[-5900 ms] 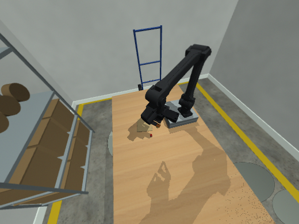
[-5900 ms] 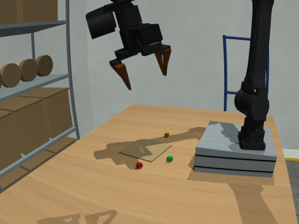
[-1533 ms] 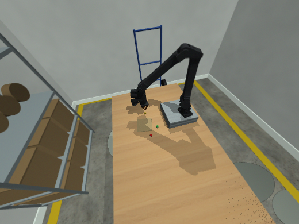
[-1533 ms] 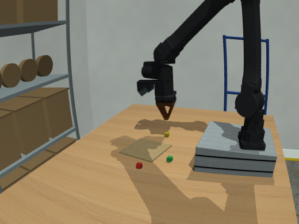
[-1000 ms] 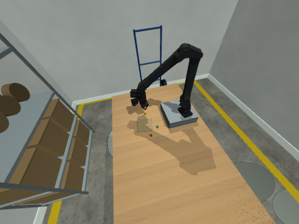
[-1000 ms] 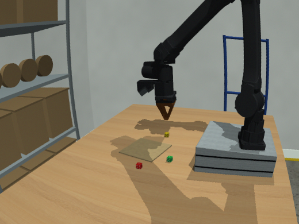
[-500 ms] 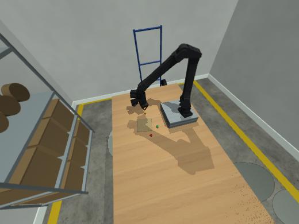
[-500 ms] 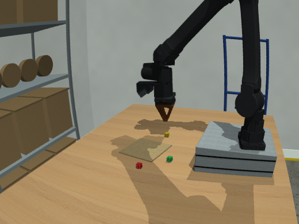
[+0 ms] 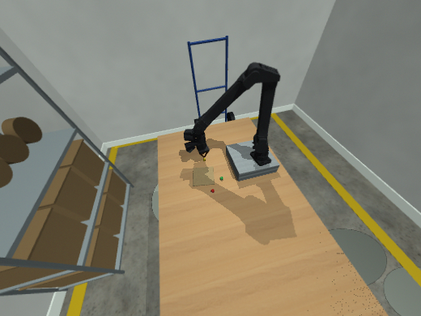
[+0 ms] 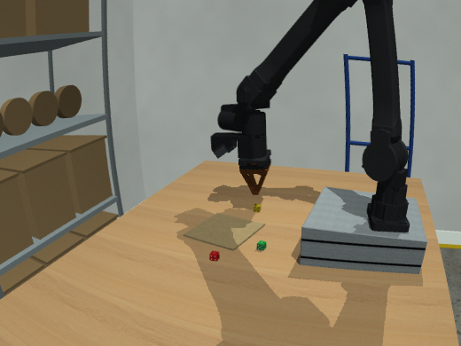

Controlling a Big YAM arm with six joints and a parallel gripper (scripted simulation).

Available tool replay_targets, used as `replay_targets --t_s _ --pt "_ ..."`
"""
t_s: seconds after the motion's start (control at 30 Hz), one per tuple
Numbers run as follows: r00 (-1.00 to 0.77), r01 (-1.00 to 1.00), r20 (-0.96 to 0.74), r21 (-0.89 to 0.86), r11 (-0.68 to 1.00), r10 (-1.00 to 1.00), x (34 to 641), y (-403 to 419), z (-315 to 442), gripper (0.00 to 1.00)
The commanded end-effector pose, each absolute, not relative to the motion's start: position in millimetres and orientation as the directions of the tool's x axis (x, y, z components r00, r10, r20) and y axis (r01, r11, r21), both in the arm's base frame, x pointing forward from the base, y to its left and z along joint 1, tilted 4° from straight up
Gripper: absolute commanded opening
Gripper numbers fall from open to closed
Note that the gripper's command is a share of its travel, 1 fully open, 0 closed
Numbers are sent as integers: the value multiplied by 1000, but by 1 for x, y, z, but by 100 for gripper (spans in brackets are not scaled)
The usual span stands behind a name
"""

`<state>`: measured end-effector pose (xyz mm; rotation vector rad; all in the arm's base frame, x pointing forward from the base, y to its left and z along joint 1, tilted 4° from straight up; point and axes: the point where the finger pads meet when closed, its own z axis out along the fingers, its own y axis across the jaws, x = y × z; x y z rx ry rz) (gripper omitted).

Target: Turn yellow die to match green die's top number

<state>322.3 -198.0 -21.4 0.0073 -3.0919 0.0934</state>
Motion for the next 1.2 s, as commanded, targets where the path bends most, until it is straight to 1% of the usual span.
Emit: replay_targets --t_s 0.0,0.63,1.17 --pt "-999 -13 42 -64 998 -10 322 -203 -28 29" --pt "-999 -15 43 -64 998 -12 322 -203 -48 29" --pt "-999 -15 37 -67 998 -12 324 -204 -47 29"
